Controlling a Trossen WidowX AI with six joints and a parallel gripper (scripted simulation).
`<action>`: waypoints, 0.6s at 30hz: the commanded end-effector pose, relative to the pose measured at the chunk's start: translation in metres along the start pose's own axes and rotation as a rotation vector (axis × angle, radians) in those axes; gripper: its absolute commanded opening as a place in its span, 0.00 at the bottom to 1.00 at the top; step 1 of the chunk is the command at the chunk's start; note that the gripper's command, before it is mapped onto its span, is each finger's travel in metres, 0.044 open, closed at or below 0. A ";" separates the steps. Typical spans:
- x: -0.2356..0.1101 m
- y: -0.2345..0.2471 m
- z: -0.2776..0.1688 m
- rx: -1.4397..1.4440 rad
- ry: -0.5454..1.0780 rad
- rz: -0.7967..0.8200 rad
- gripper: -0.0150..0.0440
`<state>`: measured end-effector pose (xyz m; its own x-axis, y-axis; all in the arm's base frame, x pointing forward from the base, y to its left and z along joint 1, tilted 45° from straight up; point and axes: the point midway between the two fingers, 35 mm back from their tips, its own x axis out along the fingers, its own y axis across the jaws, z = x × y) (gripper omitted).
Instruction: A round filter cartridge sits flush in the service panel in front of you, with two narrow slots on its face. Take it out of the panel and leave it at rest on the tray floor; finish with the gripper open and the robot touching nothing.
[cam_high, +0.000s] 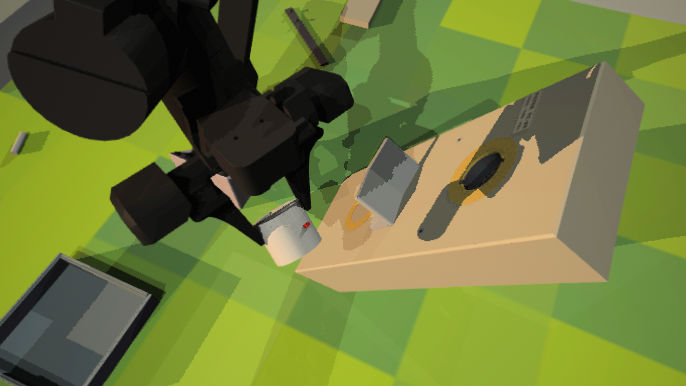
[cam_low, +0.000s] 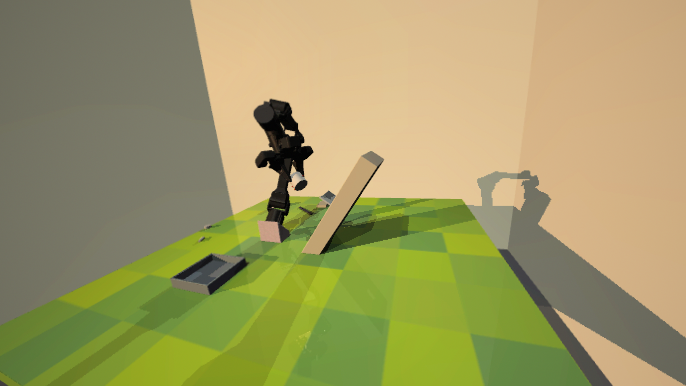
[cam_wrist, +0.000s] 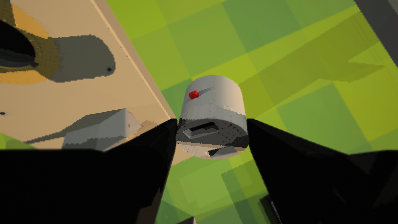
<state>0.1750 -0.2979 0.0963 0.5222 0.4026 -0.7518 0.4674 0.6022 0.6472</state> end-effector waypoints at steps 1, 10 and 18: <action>0.003 -0.041 -0.013 0.177 0.022 -0.097 0.25; -0.001 -0.118 -0.040 0.537 0.005 -0.324 0.25; -0.004 -0.139 -0.049 0.640 -0.010 -0.387 0.25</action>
<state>0.0770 -0.3482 0.0085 0.2585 0.2391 -0.9360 0.9286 0.2056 0.3090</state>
